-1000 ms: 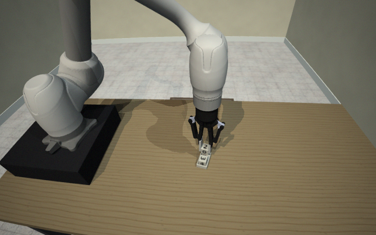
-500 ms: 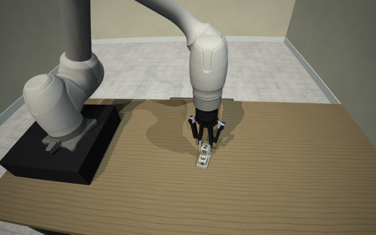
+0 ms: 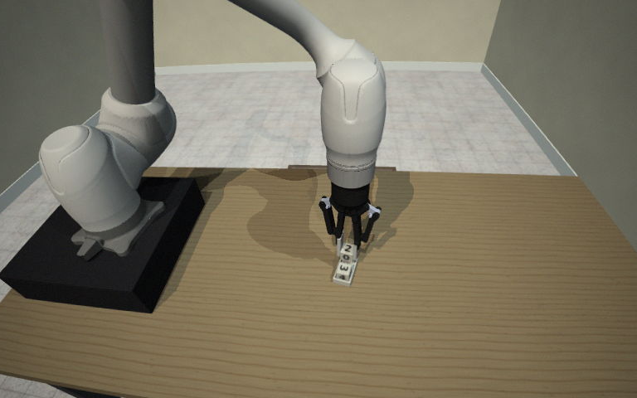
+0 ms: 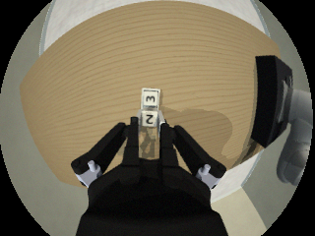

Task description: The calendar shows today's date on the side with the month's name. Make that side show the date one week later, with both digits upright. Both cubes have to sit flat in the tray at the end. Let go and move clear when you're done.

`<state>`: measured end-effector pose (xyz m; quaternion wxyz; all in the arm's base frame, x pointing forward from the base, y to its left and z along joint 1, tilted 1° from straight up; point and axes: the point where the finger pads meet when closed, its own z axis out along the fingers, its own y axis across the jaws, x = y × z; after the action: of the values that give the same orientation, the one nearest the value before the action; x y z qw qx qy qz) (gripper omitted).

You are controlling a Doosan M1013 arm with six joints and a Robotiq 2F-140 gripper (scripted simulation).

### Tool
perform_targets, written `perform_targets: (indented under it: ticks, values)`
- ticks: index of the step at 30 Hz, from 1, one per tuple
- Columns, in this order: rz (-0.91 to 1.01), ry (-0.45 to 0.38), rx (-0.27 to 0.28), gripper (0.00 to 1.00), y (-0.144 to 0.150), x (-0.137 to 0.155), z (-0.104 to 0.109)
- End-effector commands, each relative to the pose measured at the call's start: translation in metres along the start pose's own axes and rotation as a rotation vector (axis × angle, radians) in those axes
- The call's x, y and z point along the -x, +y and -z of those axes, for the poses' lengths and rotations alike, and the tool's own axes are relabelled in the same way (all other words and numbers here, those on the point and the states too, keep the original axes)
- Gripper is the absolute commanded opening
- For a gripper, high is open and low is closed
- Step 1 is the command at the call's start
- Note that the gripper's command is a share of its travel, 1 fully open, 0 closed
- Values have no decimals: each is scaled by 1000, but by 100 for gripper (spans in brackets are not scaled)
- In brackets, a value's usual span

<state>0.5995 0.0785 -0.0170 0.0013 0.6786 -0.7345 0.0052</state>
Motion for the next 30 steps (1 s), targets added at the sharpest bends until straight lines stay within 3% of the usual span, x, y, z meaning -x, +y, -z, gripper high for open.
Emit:
perform_targets:
  ticks: [1,30]
  values:
    - [0,0,0,25,0,0,0]
    - [0,0,0,25,0,0,-11]
